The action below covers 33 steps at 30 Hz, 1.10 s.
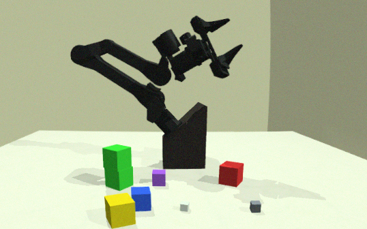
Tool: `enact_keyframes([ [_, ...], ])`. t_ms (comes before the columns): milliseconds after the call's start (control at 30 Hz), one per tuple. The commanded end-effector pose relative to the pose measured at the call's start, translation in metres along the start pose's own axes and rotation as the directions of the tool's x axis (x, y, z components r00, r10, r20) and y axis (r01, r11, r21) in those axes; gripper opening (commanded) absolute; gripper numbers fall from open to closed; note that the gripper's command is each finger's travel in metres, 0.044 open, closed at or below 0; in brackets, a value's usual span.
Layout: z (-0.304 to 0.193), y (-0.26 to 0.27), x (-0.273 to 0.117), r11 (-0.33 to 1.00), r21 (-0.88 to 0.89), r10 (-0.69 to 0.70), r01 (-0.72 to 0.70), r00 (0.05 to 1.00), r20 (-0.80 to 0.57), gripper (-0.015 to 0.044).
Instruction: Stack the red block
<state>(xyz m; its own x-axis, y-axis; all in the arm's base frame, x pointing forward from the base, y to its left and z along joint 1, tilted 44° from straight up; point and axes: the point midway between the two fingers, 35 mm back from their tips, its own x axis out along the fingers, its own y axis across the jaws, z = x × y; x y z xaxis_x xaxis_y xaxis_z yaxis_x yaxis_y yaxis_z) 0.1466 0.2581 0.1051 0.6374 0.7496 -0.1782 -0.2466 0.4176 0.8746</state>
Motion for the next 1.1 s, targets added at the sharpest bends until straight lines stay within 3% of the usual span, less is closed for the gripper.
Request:
enact_keyframes([
  [0,0.000,-0.001,0.001,1.000,0.000,-0.007,0.007,1.000,0.000,0.0426],
  [233,0.000,-0.044,0.032,0.959,-0.013,-0.282,0.282,0.959,-0.010,0.0440],
  [500,0.013,-0.102,0.050,0.801,-0.003,-0.599,0.599,0.801,-0.003,0.0440],
  [800,0.030,-0.160,0.044,0.501,0.022,-0.865,0.865,0.501,-0.012,0.0440],
  [1067,0.046,-0.197,0.020,0.164,0.036,-0.986,0.986,0.165,-0.033,0.0440],
])
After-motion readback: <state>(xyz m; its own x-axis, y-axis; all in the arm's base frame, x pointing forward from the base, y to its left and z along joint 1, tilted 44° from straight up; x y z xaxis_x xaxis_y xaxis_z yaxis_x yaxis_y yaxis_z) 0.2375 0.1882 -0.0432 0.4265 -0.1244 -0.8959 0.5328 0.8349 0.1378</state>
